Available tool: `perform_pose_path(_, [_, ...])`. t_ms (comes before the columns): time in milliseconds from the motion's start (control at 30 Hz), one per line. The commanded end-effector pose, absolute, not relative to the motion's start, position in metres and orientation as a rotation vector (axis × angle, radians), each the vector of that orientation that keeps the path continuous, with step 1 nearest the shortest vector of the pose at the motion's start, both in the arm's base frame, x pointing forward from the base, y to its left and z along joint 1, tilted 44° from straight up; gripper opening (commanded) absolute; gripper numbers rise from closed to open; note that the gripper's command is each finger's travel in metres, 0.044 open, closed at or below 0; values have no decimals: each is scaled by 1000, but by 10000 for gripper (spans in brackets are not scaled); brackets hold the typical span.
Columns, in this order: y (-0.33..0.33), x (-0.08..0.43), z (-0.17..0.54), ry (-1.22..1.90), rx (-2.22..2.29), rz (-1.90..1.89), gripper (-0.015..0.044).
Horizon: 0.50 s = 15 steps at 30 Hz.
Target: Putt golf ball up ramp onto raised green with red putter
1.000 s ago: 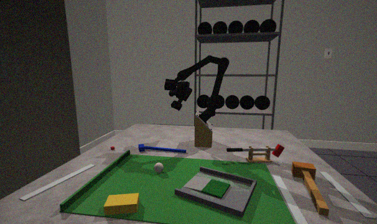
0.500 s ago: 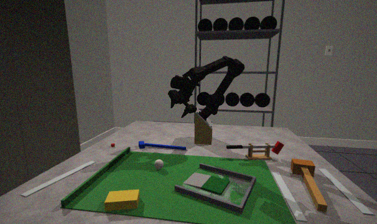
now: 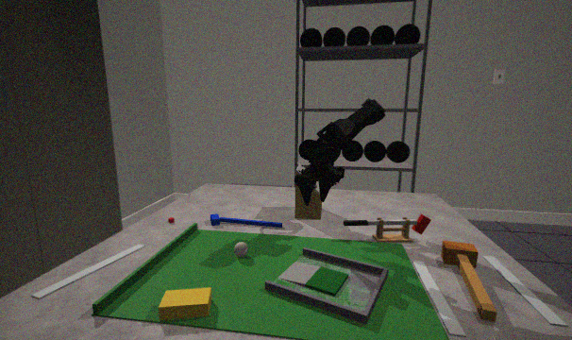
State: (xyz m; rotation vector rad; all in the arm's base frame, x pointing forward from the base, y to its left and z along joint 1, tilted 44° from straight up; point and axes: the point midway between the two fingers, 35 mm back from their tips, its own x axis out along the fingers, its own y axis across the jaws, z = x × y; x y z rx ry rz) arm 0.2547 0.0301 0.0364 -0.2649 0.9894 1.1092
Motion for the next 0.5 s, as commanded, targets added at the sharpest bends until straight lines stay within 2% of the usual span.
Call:
perform_pose_path(0, [97, 255, 73, 593, -465, 1415, 440])
perform_pose_path(133, [141, 244, 101, 285, -572, 1591, 440])
perform_pose_path(467, [143, 245, 102, 269, -576, 1598, 440])
